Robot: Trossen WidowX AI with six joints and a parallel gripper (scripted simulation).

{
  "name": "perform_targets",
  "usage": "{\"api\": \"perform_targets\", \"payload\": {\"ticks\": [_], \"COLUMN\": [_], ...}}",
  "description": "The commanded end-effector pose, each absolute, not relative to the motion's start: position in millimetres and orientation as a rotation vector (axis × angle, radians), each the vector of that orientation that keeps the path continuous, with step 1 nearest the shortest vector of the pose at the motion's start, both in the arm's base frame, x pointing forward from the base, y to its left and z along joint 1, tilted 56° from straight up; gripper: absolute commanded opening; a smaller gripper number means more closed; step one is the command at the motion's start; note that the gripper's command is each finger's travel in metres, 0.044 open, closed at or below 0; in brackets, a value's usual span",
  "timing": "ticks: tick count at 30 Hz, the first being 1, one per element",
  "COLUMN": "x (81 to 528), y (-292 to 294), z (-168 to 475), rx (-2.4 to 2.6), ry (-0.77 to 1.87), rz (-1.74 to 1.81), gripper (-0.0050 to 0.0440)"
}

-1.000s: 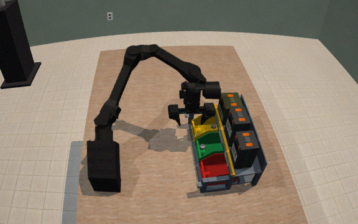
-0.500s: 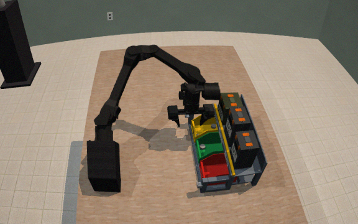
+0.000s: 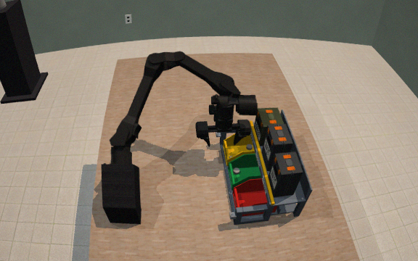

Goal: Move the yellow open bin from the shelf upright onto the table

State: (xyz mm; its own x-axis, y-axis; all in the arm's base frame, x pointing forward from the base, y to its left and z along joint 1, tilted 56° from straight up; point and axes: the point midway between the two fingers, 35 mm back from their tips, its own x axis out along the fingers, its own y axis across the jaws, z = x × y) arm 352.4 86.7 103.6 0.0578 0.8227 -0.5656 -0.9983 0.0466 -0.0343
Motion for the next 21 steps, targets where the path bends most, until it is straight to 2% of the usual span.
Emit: {"api": "perform_targets", "payload": {"ticks": [1, 21], "x": [353.7, 353.4], "y": [84.4, 79.9], "z": [109.2, 111.9], "rx": [-0.495, -0.495], "ry": [0.441, 0.44], "rz": [1.458, 1.459], "gripper": [0.044, 0.044]}}
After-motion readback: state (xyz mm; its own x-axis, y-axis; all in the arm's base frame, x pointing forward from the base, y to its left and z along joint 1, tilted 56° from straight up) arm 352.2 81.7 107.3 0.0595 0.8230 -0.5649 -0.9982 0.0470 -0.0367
